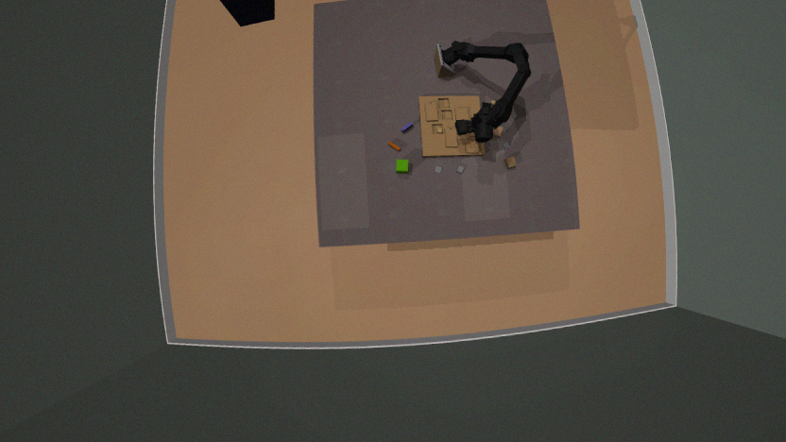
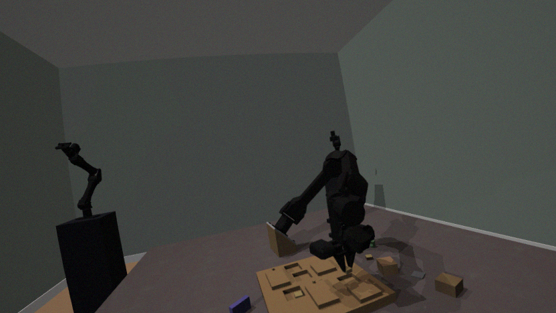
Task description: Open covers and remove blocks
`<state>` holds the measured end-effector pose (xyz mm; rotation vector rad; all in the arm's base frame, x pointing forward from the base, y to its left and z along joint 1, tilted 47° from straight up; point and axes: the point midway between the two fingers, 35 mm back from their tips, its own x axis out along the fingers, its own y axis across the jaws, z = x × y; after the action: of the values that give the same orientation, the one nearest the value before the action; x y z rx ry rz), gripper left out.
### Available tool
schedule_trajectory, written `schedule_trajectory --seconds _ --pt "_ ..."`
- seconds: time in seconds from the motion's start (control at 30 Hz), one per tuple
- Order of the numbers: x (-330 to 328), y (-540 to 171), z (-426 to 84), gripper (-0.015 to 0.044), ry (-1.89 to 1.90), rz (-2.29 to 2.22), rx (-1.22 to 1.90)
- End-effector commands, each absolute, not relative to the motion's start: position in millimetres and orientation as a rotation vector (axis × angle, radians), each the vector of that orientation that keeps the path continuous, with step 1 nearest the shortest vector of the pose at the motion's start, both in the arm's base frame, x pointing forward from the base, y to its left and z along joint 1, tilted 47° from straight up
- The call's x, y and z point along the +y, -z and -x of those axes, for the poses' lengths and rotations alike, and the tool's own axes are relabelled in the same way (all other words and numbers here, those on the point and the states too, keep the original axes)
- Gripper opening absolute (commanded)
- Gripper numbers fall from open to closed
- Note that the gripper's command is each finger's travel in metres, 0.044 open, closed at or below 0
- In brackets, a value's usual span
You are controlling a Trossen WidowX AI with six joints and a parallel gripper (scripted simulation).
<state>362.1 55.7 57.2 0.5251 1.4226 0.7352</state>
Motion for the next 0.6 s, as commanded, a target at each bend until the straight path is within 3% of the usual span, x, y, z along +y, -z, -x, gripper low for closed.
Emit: schedule_trajectory --seconds 0.0,0.57 --pt "50 -63 -363 0.0080 -0.735 -0.518 1.417" --pt "24 -87 -364 0.0080 -0.733 -0.517 1.419"
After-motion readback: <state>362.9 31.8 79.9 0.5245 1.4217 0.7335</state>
